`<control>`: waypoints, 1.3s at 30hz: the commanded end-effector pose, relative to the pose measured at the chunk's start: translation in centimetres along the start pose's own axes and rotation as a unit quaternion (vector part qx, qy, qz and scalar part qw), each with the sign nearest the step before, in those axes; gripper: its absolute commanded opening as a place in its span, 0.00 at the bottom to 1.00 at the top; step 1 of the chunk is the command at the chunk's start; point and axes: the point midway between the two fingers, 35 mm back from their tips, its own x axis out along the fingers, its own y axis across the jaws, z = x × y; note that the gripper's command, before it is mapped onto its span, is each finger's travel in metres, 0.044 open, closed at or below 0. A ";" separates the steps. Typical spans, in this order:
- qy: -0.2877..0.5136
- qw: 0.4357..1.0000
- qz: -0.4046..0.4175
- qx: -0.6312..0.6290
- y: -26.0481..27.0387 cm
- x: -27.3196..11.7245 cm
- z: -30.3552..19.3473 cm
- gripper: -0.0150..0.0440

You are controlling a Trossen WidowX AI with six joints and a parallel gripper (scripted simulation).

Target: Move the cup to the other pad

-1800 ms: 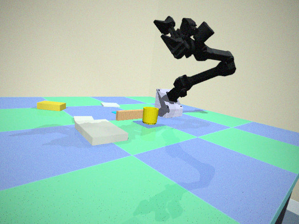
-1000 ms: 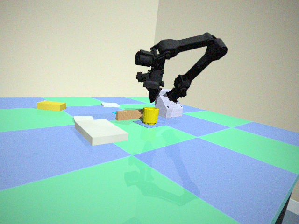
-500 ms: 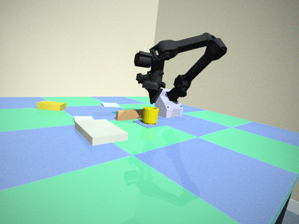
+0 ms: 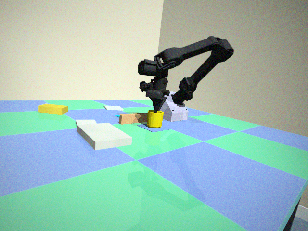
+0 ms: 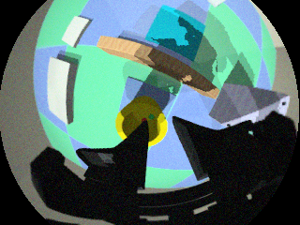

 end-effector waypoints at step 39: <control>0.003 1.000 0.000 0.000 -0.2 2.7 -0.3 0.32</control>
